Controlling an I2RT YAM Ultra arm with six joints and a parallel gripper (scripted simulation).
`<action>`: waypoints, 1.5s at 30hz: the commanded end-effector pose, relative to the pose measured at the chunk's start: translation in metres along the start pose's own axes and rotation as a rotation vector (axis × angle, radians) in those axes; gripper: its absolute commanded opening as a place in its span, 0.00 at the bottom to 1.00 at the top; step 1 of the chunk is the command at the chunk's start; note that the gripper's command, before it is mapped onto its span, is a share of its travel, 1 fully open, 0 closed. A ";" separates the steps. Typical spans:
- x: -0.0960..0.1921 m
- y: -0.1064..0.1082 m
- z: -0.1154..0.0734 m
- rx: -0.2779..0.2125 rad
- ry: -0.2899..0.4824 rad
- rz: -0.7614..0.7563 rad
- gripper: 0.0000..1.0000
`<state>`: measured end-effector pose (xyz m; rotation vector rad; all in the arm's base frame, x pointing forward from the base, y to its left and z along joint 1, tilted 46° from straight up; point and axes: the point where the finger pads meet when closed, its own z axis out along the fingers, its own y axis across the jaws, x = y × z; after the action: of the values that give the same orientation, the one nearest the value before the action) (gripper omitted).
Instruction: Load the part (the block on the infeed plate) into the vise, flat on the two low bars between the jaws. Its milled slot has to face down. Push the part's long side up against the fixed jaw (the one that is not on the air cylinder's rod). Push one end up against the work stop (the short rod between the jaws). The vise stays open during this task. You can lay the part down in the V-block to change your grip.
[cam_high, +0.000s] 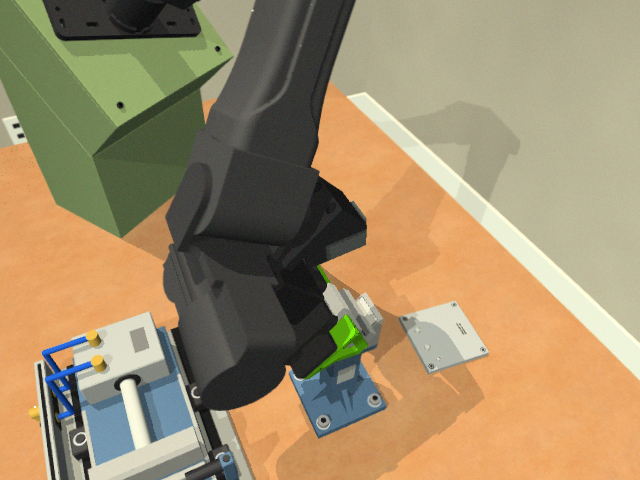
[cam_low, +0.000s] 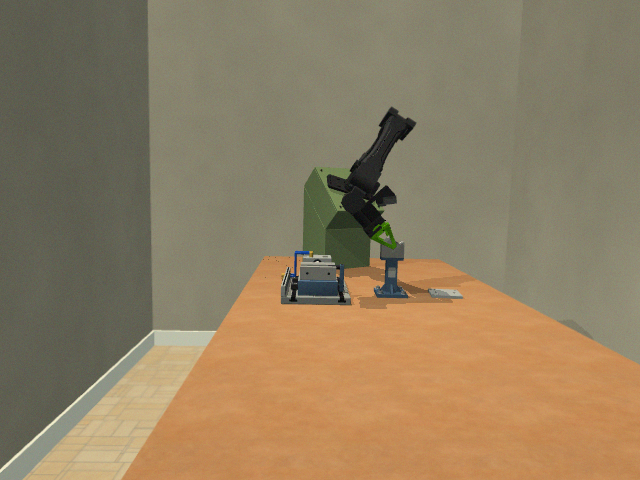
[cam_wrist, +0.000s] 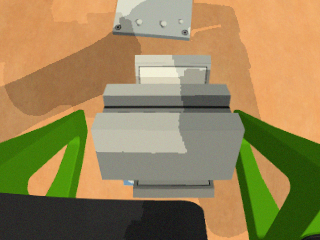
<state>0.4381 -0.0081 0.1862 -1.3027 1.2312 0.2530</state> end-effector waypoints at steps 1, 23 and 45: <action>0.000 -0.010 -0.009 0.021 -0.017 -0.015 0.81; -0.004 -0.012 -0.010 0.024 -0.017 -0.026 0.00; -0.004 -0.012 -0.010 0.024 -0.017 -0.026 0.00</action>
<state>0.4388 -0.0086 0.1870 -1.3030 1.2251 0.2519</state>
